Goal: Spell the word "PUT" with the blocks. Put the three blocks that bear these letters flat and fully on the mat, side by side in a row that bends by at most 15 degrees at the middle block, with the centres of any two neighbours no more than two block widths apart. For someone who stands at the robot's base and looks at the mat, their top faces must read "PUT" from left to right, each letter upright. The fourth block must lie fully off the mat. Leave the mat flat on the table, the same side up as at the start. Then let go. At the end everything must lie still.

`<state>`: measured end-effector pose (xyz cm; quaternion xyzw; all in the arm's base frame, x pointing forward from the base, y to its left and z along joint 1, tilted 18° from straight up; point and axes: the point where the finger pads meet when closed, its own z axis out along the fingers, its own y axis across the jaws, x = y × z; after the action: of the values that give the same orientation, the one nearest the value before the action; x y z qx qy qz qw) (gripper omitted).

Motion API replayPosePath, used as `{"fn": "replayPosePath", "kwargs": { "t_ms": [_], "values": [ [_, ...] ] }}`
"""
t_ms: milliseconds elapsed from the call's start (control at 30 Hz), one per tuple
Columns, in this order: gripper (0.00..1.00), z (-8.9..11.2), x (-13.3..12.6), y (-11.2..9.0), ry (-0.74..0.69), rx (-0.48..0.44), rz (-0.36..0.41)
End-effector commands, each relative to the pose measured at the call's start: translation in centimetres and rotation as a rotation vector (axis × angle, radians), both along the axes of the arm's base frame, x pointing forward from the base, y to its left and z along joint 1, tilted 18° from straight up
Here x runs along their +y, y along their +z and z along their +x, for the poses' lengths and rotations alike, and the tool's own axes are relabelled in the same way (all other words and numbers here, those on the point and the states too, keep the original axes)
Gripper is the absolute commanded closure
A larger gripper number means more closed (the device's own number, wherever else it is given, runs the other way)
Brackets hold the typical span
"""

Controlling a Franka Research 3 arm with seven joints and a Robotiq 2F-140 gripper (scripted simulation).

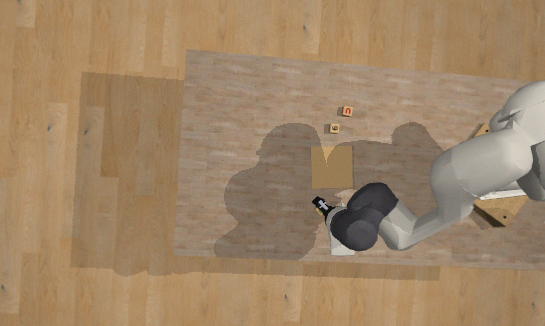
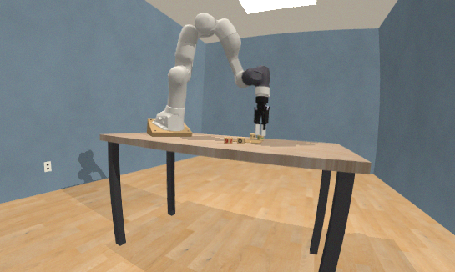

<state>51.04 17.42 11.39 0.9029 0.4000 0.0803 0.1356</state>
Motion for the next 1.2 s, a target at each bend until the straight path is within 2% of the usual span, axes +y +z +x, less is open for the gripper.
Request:
{"fn": "replayPosePath", "kwargs": {
  "t_ms": [0,433,1167],
  "values": [
    [0.60,0.5,-0.1,-0.6,-0.003,-0.009,0.005],
    [0.60,1.0,-0.4,-2.3,-0.003,-0.009,0.005],
    [0.60,1.0,-0.4,-2.3,-0.003,-0.009,0.005]
  ]
}}
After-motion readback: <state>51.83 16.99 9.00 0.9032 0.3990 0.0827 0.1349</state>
